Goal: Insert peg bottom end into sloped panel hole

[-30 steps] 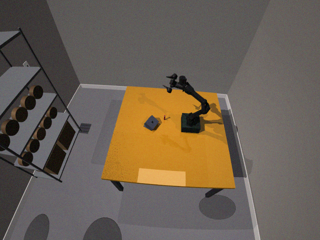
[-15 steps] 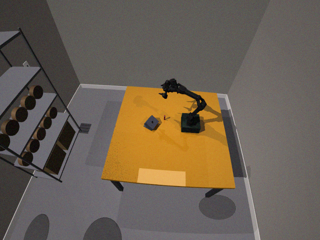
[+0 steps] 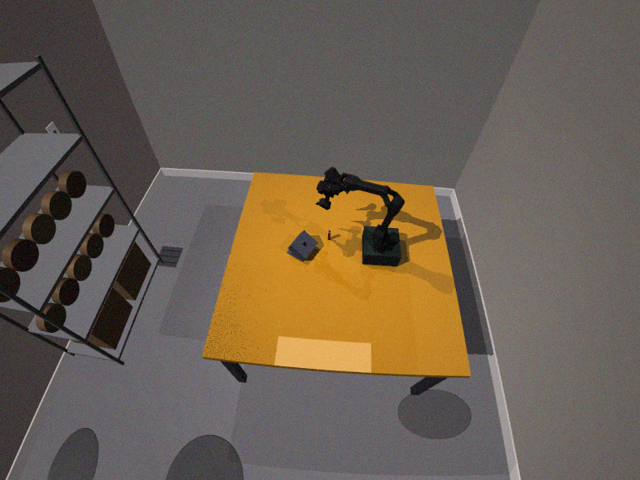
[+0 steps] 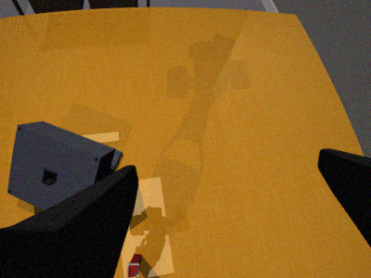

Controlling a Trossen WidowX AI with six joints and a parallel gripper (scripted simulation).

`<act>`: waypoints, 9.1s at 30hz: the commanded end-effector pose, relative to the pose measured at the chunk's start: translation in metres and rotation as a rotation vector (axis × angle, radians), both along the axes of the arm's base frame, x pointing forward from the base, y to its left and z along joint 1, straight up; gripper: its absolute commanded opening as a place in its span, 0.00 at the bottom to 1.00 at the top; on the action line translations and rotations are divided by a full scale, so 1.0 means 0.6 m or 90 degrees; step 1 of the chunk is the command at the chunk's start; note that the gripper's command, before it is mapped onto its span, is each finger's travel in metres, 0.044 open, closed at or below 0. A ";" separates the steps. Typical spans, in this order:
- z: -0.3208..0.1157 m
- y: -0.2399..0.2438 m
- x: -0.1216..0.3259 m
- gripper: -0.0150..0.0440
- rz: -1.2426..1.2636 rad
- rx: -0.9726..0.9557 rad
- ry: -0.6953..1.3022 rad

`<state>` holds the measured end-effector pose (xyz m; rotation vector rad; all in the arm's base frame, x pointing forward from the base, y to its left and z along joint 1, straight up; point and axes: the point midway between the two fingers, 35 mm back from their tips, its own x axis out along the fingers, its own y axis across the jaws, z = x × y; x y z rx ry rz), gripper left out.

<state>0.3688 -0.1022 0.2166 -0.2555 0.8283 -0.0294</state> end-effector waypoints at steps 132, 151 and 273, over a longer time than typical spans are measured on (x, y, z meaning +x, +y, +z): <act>-0.261 0.090 -0.107 0.25 -0.091 0.113 0.445; -0.253 0.121 -0.092 0.25 -0.120 0.084 0.393; -0.221 0.323 -0.031 0.25 -0.230 0.154 0.011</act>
